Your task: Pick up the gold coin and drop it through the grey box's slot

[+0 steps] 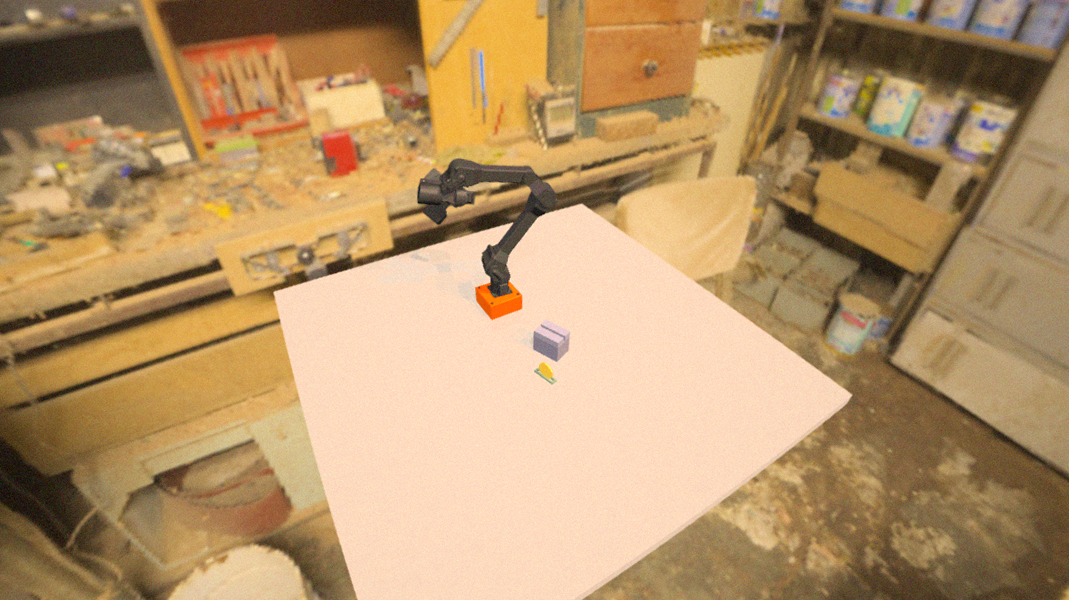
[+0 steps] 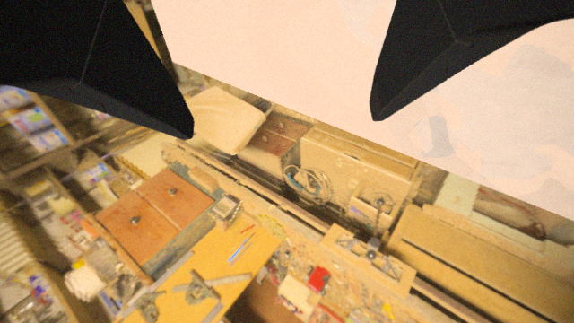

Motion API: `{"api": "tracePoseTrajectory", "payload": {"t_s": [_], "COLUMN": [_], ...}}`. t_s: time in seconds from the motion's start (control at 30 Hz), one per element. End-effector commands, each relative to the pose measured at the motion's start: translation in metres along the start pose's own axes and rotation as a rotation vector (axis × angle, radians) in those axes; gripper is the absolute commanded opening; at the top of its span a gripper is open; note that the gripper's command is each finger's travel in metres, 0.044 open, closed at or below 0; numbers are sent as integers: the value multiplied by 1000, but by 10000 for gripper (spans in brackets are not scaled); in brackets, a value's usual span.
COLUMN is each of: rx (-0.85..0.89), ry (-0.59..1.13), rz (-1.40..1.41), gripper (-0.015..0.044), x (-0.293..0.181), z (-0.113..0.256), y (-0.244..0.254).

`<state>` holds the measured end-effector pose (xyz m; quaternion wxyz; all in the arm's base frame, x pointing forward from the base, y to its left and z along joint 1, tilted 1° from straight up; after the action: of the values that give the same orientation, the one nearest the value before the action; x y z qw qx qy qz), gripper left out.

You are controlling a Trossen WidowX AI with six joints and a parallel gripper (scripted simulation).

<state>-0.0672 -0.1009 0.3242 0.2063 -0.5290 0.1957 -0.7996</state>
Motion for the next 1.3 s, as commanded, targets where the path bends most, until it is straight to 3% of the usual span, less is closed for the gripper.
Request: {"api": "tracePoseTrajectory", "payload": {"t_s": [0.0,0.27,0.7,1.0,1.27], "rx": [4,286,852,1133,1349], "ry": [0,-25,-152,-262,-466], "rz": [3,213,768,1150,1673], "gripper": [374,164,161,161,161], "x": [0,8,-20,-71,-152], "z": [0,30,137,210,284], "y": [1,43,113,126,111]}}
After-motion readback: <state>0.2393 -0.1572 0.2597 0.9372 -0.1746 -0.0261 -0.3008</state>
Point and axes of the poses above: the point midway between the two fingers, 35 mm back from their tips, its own z axis back along the fingers, its own y axis across the jaws, x = y × z, the point moved 10 cm from there along z, back along the fingers, and after that the axes turned 6 degrees about -z, right-handed, at the moved point
